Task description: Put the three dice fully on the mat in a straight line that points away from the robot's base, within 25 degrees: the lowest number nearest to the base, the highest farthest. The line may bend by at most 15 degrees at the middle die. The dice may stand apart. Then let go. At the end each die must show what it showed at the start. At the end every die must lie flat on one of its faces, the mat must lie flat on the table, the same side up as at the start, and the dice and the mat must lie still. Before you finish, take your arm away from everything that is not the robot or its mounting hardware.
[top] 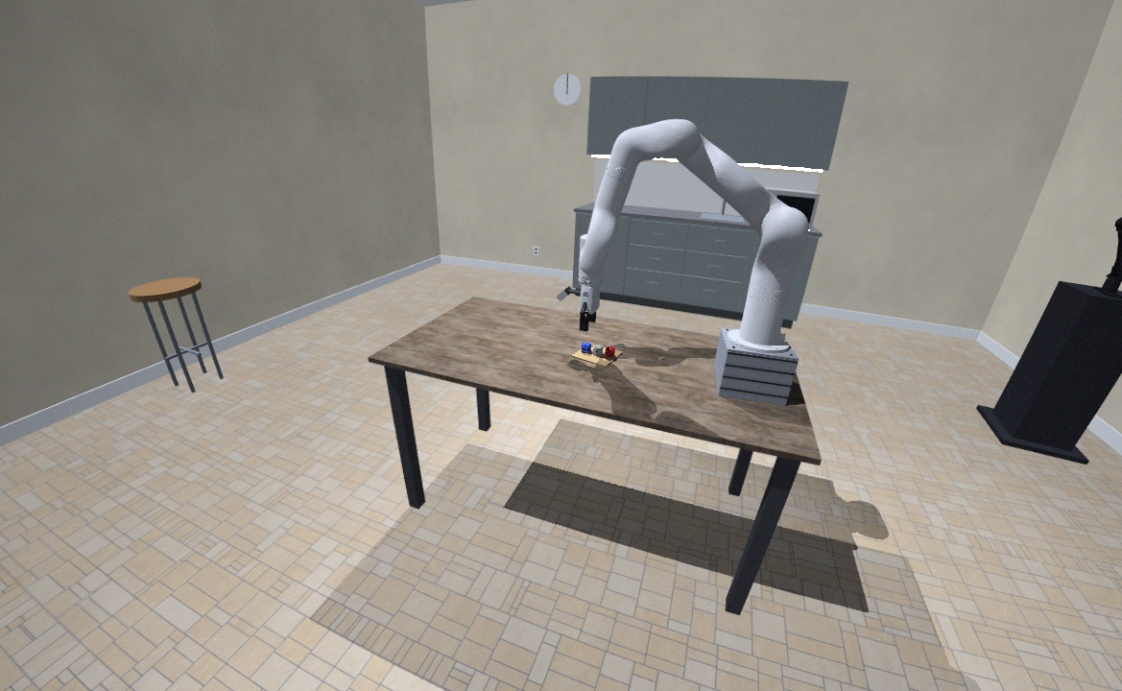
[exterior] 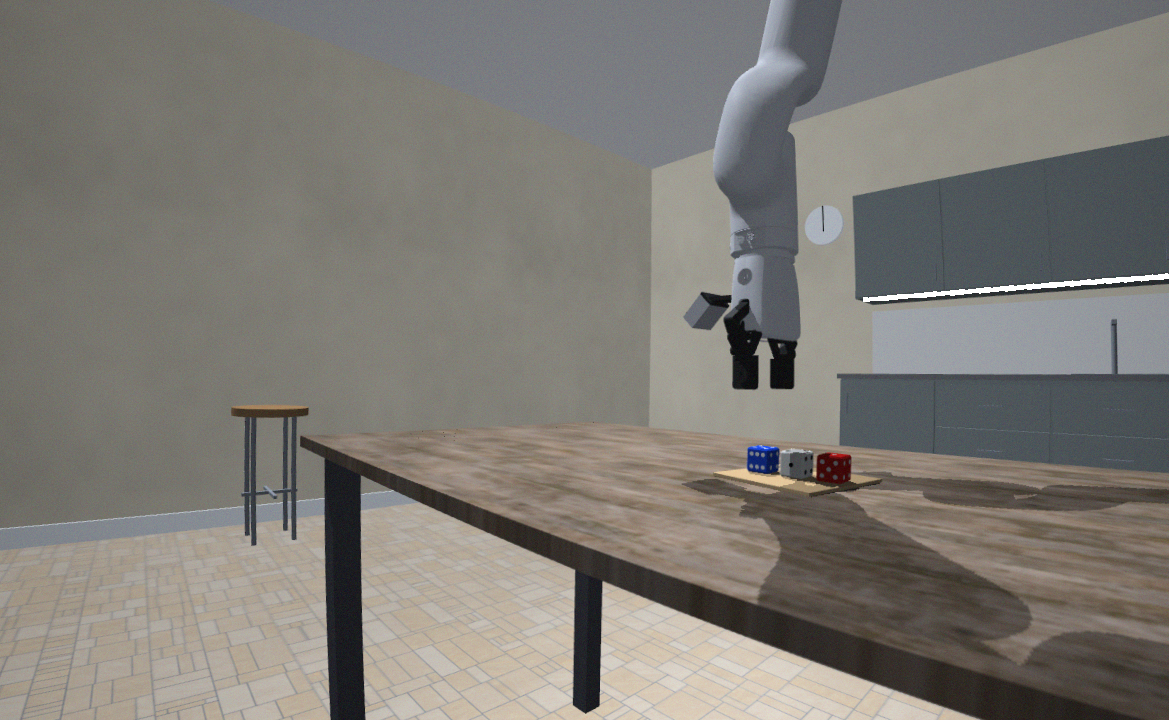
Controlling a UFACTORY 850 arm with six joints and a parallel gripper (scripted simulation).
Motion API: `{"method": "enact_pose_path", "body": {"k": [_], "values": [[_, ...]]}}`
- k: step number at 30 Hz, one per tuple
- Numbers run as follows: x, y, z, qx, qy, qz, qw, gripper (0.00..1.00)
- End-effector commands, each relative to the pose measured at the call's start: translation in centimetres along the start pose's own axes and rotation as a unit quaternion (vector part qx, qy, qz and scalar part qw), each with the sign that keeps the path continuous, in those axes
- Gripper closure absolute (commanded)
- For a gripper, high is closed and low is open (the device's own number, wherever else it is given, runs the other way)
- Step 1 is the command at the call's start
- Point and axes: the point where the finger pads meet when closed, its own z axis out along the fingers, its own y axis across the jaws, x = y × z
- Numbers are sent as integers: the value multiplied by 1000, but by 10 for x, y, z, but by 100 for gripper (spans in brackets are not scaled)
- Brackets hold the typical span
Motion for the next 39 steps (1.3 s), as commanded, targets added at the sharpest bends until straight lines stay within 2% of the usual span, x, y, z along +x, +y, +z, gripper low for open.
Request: {"method": "enact_pose_path", "body": {"k": [1,6,11,13,20,24,39], "values": [[1,0,-2,0,1,0,1000,0],[1,0,-11,0,1,0,1000,0],[1,0,-31,0,1,0,1000,0],[1,0,-31,0,1,0,1000,0],[1,0,-66,0,1,0,1000,0],[1,0,-79,0,1,0,1000,0],[1,0,-84,0,1,0,1000,0]]}}
